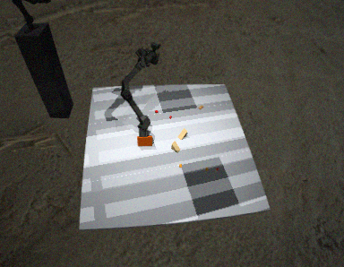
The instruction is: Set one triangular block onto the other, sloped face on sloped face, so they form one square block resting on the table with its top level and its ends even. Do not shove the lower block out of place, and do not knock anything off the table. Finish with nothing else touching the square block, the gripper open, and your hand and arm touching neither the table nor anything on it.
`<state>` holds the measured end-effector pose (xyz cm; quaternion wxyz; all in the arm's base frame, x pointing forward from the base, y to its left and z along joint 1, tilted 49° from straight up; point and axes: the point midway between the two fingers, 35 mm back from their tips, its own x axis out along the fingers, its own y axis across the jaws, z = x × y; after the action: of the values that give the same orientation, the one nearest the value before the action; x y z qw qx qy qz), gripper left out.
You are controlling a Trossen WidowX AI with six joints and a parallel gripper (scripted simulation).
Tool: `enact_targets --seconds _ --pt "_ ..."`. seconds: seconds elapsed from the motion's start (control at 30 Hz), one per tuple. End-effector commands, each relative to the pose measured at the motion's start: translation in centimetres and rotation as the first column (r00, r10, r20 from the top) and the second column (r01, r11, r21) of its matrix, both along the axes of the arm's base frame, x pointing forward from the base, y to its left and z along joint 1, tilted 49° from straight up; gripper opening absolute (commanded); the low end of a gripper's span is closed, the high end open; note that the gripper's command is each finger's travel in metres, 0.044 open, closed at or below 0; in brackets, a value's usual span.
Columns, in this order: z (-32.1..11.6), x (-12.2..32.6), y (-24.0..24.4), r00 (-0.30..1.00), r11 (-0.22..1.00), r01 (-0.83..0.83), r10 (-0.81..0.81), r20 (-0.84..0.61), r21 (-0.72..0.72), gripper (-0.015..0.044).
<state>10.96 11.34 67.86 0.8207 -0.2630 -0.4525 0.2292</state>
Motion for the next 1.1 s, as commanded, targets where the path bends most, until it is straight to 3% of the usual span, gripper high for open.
enact_targets --seconds 0.0,0.33,0.57,0.8,1.07 --pt "-3.7 6.3 2.3 0.983 0.997 0.019 -0.032 -0.18 -0.074 0.044" --pt "-14.1 18.3 3.0 0.807 0.984 0.047 -0.138 -0.574 -0.171 0.044" --pt "-19.3 23.0 1.4 0.653 0.981 0.09 -0.189 -0.734 -0.172 0.044" --pt "-28.4 28.3 -1.7 0.369 0.972 0.125 -0.233 -0.9 -0.201 0.044" --pt "-40.0 31.1 -6.9 -0.032 0.962 0.165 -0.217 -0.976 -0.219 0.044"
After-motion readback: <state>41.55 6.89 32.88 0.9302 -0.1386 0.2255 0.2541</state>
